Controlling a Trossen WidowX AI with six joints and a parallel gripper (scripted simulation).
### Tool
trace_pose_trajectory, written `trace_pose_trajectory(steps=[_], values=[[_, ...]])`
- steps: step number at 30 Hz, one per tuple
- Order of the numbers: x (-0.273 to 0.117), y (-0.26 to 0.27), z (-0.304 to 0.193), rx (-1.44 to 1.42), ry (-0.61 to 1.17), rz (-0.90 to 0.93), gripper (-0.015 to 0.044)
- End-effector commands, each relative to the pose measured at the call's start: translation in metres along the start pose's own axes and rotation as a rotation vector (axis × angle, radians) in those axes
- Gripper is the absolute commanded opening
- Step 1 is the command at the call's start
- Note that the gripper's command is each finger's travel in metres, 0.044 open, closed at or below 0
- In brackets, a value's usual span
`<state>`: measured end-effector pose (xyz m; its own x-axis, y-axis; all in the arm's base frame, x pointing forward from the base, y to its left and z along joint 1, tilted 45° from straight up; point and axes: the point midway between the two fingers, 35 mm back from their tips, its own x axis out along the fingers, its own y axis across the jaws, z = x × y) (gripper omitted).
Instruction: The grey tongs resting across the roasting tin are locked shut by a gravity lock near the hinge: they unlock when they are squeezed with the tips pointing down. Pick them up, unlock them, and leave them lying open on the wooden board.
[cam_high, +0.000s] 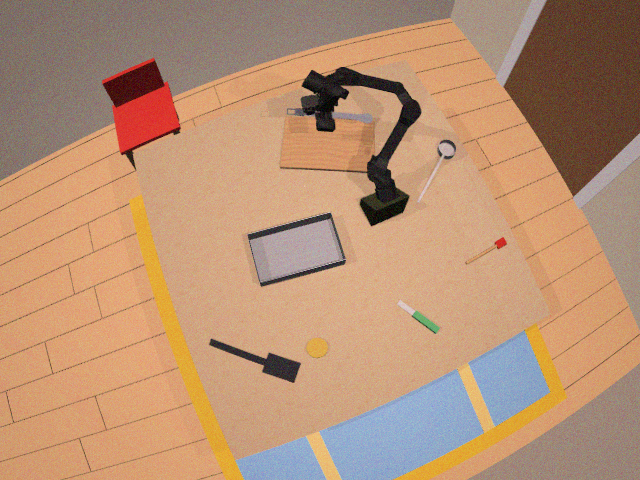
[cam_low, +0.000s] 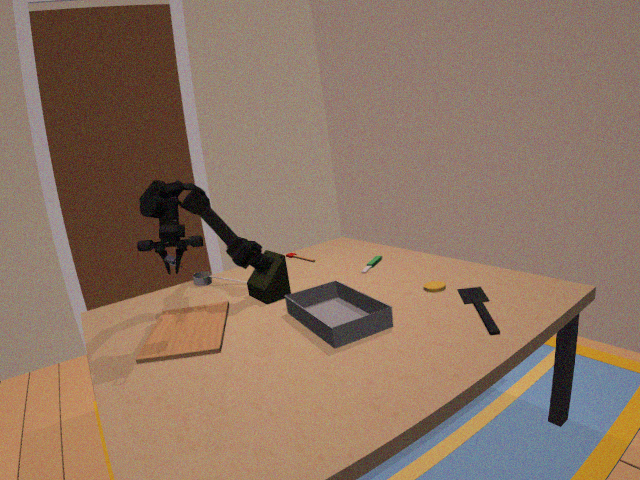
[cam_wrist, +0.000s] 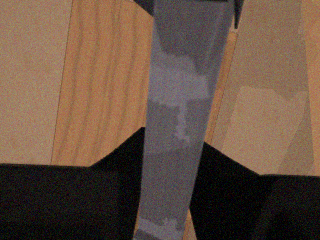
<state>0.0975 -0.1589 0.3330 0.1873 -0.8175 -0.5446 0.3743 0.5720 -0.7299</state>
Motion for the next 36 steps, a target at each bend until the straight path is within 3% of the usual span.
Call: trace_pose_trajectory(steps=[1,36], values=[[-0.011,0.001,0.002,-0.028,-0.082,-0.013,-0.0150],[-0.054,-0.004,-0.011,-0.068,-0.607,-0.099,-0.0150]])
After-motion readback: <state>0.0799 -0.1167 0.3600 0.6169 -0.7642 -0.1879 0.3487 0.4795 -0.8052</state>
